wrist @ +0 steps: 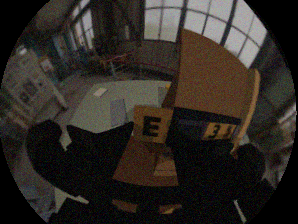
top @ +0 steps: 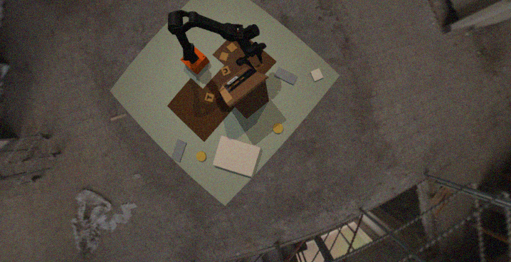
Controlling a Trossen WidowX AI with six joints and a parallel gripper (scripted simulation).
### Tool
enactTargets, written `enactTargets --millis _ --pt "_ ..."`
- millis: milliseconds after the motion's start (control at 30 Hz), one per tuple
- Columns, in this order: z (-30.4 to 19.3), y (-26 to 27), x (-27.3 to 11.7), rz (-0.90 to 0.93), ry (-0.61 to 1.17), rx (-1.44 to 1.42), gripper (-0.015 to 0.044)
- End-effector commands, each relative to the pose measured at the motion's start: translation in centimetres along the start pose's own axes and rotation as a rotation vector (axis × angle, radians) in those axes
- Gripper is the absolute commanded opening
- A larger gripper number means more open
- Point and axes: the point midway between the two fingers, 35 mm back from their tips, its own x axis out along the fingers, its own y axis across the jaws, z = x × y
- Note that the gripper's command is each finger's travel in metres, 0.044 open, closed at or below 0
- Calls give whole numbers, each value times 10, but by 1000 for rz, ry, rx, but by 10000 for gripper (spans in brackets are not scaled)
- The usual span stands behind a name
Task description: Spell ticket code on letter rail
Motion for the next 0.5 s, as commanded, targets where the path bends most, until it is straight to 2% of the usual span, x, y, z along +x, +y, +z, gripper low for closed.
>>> enactTargets --millis 0,467 --pt "-1 -3 0 1 2 -8 0" --pt "-2 -11 0 1 2 -8 0"
